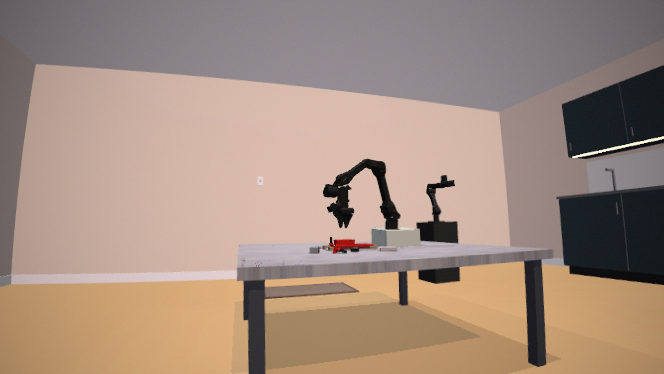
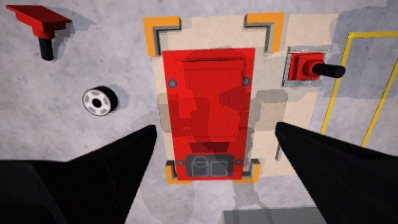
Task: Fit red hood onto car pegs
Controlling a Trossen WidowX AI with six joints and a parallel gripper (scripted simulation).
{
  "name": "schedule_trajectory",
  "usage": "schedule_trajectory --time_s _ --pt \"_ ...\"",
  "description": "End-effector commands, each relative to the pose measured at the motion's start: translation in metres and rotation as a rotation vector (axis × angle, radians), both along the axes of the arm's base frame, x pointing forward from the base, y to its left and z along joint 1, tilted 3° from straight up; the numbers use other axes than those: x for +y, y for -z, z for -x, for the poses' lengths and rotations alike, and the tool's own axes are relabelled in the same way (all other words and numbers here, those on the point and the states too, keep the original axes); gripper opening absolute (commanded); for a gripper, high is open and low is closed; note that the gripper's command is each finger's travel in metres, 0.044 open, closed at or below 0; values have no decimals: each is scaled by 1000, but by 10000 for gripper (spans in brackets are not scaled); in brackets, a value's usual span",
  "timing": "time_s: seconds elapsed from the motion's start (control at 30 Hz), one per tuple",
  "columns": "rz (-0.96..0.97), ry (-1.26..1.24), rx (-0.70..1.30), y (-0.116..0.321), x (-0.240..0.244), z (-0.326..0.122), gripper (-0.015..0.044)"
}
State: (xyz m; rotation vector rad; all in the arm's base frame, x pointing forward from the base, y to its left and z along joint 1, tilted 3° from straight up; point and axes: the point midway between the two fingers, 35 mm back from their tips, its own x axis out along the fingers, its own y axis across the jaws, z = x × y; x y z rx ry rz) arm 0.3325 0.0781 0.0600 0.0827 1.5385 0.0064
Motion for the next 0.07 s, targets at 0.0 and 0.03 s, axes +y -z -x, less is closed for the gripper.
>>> schedule_trajectory --time_s 0.0,0.03 --pt "-3 -5 1 -1 0 0 440" --pt "-3 -5 1 -1 0 0 440"
